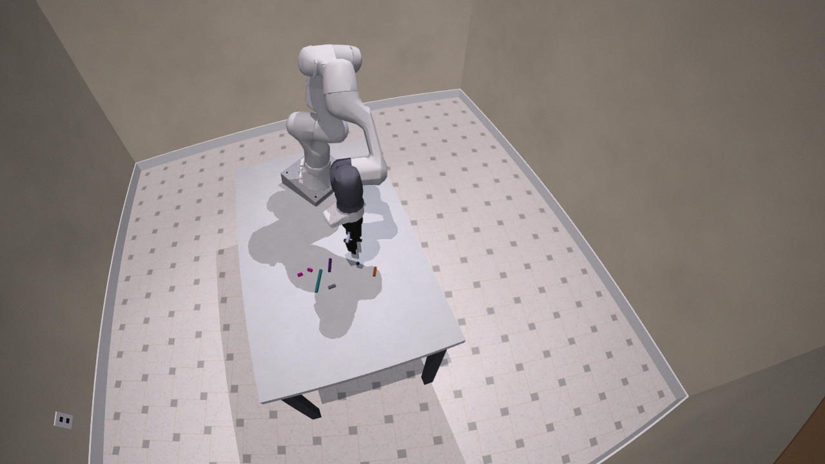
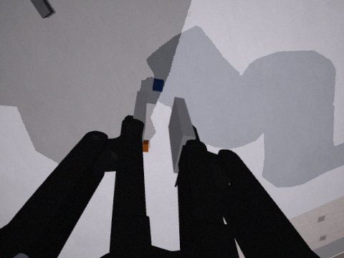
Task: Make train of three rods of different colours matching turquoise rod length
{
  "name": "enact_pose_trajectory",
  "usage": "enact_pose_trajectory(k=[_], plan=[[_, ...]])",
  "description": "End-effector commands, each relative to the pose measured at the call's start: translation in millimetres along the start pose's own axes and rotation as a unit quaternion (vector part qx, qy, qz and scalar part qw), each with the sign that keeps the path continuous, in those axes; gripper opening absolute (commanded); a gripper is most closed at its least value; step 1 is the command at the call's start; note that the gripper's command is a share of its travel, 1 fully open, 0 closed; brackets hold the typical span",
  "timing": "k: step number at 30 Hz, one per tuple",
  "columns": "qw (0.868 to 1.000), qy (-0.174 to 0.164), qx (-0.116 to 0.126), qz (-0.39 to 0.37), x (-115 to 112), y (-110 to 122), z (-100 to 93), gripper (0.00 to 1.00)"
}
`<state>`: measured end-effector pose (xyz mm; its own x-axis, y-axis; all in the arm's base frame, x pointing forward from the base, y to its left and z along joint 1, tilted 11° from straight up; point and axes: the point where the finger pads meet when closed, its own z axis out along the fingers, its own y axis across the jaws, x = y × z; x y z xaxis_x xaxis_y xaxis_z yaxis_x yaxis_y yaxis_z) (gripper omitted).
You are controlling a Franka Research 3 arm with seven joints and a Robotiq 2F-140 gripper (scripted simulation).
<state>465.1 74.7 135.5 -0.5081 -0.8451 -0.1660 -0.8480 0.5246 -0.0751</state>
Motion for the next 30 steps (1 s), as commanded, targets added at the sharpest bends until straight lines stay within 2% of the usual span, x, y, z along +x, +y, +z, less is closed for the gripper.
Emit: enact_pose_trajectory(k=[1,21,30], plan=[[1.000,-0.001,-0.001,-0.007,0,0,0.9,0.15],[1.000,-0.001,-0.001,-0.007,0,0,3.1,0.15],[1.000,-0.001,-0.001,-0.007,0,1,12.0,0.15]])
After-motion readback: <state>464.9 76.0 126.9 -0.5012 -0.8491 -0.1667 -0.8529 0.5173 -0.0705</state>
